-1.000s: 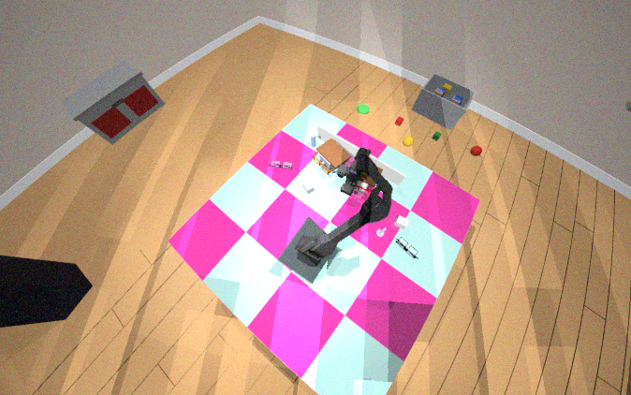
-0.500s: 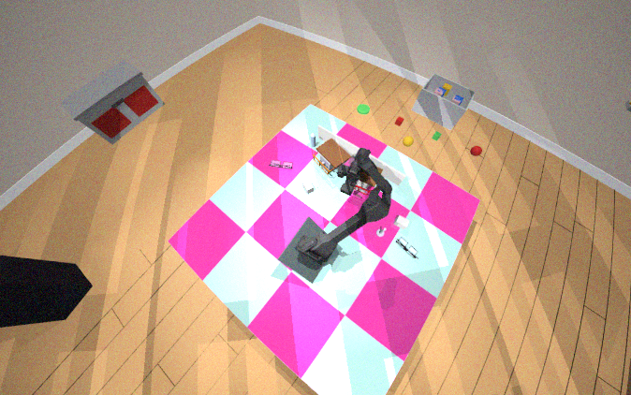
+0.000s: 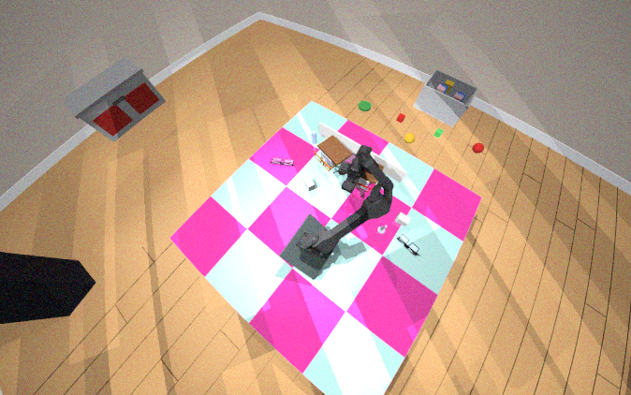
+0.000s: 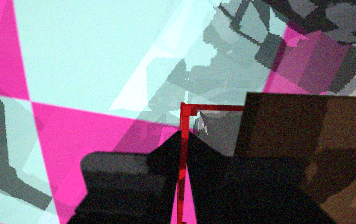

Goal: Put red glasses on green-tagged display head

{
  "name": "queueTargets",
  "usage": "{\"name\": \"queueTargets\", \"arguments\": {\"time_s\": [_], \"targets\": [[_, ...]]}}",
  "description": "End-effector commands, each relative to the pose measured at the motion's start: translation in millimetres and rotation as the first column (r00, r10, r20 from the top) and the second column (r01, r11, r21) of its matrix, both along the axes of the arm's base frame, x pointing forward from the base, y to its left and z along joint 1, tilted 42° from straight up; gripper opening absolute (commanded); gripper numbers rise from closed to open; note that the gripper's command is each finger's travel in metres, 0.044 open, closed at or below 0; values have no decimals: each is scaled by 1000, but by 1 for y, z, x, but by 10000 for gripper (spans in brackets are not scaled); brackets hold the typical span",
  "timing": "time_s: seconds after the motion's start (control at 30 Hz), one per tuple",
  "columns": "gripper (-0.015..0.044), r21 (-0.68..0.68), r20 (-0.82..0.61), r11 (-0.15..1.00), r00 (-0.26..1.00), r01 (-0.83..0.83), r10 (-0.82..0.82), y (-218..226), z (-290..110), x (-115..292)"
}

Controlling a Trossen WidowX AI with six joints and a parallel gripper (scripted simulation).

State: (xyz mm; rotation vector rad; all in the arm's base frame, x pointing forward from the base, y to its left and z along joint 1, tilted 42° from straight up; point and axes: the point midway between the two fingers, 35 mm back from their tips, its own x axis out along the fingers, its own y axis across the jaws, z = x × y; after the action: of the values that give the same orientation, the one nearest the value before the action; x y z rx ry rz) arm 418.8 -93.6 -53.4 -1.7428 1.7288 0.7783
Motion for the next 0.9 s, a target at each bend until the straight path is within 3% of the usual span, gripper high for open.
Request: {"name": "queueTargets", "arguments": {"time_s": [0.0,0.03,0.17,0.87], "targets": [[0,-4,-3,1000,1000,-3,2,-1,-1,0],[0,-4,-3,1000,1000,-3,2,-1,-2,0],[105,0,0,1000,1000,0,0,0,0,0],[107,10,-21,1000,1000,16,-15,21,23,-1]]}}
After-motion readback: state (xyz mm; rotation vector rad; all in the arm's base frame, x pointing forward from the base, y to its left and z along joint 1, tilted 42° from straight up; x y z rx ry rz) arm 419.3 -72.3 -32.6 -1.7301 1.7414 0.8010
